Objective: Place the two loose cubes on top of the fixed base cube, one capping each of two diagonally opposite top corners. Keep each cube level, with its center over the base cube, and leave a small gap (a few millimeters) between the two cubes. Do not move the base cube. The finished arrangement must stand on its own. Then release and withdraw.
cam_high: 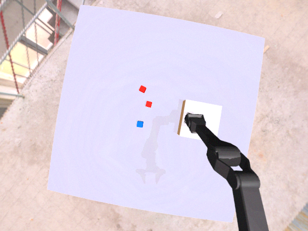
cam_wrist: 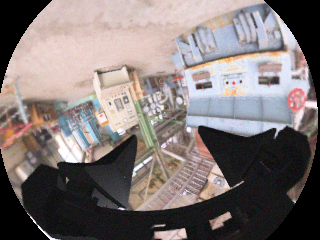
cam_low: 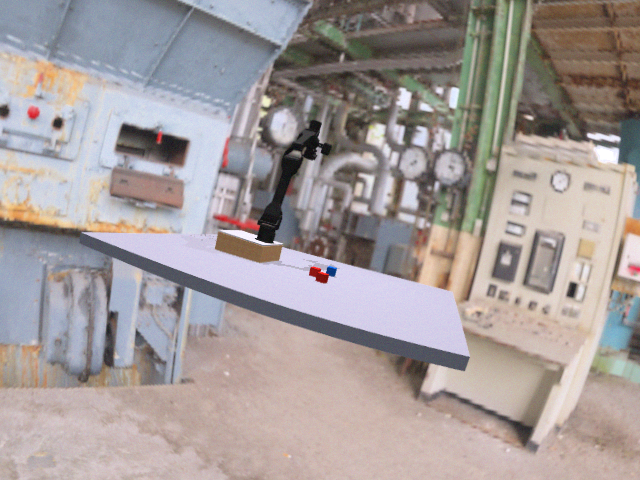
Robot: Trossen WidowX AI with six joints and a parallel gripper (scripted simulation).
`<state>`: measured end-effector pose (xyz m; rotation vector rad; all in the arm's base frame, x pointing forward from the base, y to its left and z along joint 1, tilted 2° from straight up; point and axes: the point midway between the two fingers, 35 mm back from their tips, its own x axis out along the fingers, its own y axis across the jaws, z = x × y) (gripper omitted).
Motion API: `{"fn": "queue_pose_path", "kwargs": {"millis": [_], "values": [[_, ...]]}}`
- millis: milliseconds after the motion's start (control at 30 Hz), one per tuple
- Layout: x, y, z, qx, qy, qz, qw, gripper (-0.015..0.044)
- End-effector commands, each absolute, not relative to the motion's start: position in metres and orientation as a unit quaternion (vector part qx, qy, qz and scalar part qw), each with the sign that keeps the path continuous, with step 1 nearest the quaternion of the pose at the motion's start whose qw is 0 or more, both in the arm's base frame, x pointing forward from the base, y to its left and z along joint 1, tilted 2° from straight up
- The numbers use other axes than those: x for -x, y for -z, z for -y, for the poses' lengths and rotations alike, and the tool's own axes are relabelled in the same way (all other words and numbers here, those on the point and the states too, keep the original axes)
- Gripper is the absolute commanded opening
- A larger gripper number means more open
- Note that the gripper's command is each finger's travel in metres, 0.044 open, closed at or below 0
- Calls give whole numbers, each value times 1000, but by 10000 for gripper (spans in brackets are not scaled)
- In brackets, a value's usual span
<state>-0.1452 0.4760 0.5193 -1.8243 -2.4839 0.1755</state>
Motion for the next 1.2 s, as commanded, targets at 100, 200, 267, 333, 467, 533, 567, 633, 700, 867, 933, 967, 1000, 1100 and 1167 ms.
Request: {"fn": "queue_pose_path", "kwargs": {"millis": [100,200,267,333,467,533,567,633,700,867,933,967,1000,1100,1167], "values": [[113,-503,-486,618,-91,780,24,295],[73,-482,-495,650,-133,747,24,265],[45,-468,-498,671,-161,723,25,265],[18,-454,-499,691,-188,697,28,265],[-36,-426,-495,728,-242,641,38,265],[-63,-412,-490,745,-268,610,45,265],[-76,-405,-486,752,-281,594,49,265],[-102,-391,-478,767,-306,561,58,265],[-128,-377,-469,781,-330,526,68,265],[-186,-343,-436,808,-386,434,100,265],[-207,-329,-421,816,-407,395,115,265],[-217,-322,-412,819,-416,376,122,265],[-227,-315,-403,822,-426,356,130,265],[-254,-295,-375,827,-452,294,155,265],[-270,-282,-355,829,-468,252,173,265]]}}
